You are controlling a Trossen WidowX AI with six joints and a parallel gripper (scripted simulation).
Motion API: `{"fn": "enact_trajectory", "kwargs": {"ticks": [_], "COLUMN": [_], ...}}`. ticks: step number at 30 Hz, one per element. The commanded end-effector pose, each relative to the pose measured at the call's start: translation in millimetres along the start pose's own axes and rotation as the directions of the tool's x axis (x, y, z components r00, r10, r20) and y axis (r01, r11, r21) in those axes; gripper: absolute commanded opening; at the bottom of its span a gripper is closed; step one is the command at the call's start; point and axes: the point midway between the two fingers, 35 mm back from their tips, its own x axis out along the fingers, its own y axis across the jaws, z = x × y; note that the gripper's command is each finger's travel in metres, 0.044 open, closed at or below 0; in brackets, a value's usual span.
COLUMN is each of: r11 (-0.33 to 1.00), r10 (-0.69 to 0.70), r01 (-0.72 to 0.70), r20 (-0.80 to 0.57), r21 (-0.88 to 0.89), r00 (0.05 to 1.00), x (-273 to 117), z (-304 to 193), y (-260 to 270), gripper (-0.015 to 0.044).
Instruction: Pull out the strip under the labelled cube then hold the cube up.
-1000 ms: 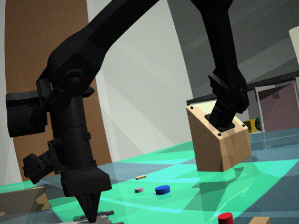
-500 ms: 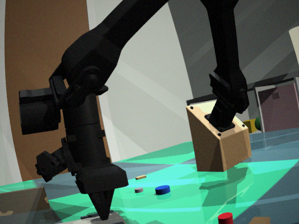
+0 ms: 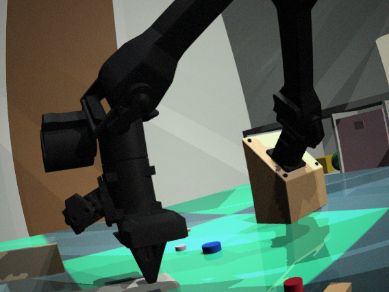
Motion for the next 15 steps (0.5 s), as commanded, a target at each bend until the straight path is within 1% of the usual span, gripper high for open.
{"fn": "enact_trajectory", "kwargs": {"ticks": [1, 15], "r11": [1.0, 1.0], "r10": [0.001, 0.001], "r01": [-0.001, -0.001], "r20": [-0.029, -0.03], "r21": [0.012, 0.013], "r00": [1.0, 1.0], "x": [7, 7], "z": [-13, -35], "y": [0, 0], "gripper": [0.0, 0.0]}}
